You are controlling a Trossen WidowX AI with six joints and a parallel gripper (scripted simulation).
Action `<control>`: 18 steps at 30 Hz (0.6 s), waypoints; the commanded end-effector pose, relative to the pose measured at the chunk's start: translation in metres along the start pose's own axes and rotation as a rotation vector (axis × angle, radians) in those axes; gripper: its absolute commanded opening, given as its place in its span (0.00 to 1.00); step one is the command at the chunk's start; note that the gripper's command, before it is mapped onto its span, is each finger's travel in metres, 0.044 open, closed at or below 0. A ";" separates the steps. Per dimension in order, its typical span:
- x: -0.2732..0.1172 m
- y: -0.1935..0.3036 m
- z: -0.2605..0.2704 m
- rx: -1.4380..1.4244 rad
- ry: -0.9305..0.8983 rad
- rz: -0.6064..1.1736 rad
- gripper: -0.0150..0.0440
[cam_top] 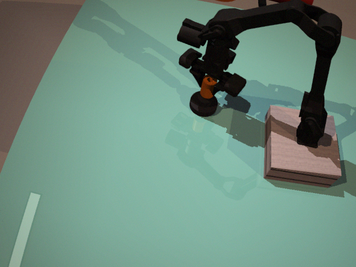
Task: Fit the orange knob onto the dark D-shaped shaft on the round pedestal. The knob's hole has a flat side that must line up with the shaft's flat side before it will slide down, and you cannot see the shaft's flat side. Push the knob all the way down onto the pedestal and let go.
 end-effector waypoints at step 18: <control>0.003 0.000 0.002 0.091 -0.005 -0.001 0.25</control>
Point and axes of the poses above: the point midway between the two fingers, 35 mm back from their tips, its own x axis out along the fingers, its own z axis across the jaws, y = z × x, the point moved 6 cm from there along -x, back along the fingers, and after that the axes turned 9 degrees about -x, right-handed, at the moved point
